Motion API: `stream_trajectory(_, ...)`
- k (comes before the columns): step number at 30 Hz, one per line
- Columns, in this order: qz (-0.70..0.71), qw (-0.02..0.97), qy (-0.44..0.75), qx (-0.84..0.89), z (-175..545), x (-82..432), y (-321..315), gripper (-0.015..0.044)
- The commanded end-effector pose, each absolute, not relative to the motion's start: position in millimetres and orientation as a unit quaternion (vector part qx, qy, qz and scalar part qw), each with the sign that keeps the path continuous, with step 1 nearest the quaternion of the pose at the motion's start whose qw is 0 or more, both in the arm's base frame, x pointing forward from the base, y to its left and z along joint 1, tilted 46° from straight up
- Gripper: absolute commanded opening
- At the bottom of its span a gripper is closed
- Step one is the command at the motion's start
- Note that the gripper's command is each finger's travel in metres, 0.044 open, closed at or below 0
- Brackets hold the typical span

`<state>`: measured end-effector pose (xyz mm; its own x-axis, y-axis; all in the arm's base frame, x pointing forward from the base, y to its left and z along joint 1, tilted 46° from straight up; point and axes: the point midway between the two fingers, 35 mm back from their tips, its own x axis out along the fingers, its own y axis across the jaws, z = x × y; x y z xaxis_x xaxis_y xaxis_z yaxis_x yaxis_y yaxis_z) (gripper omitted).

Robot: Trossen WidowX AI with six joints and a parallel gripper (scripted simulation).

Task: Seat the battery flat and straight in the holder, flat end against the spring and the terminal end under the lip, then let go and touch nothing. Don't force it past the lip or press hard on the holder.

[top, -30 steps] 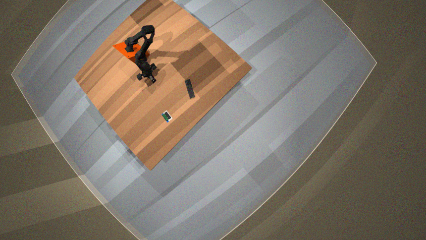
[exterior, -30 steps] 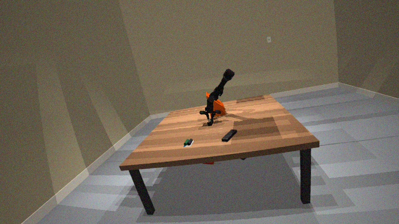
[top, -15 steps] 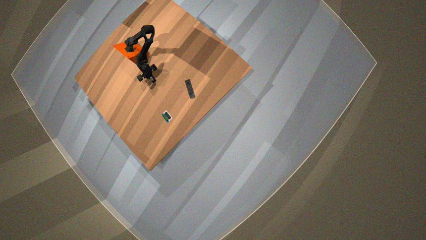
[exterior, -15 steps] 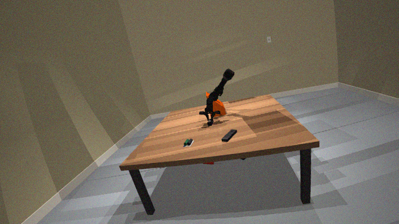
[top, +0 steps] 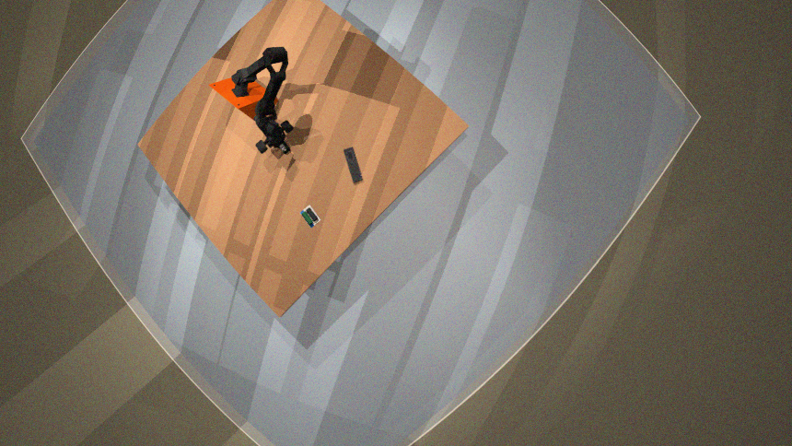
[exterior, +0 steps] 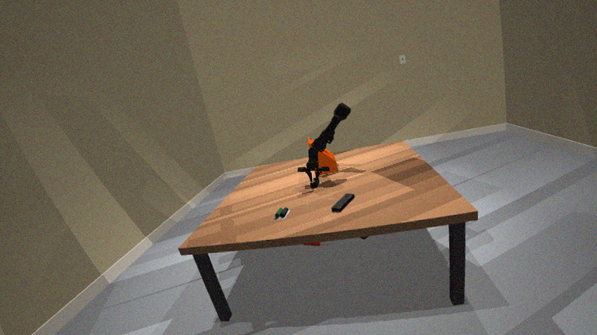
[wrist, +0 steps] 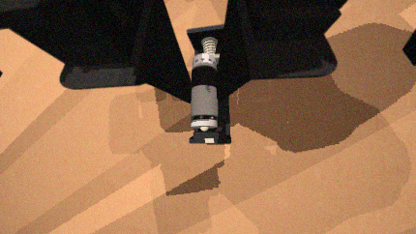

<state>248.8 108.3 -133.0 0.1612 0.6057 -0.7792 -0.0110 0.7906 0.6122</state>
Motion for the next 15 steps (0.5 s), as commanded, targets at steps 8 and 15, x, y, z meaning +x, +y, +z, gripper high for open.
stream_trajectory(8, 0.216, 0.704, 0.637, 0.226, -137.1, 246.5, 106.5, 0.0077)
stream_trajectory(15, 0.222, 0.692, 0.651, 0.222, -136.2, 246.0, 107.7, 0.0077)
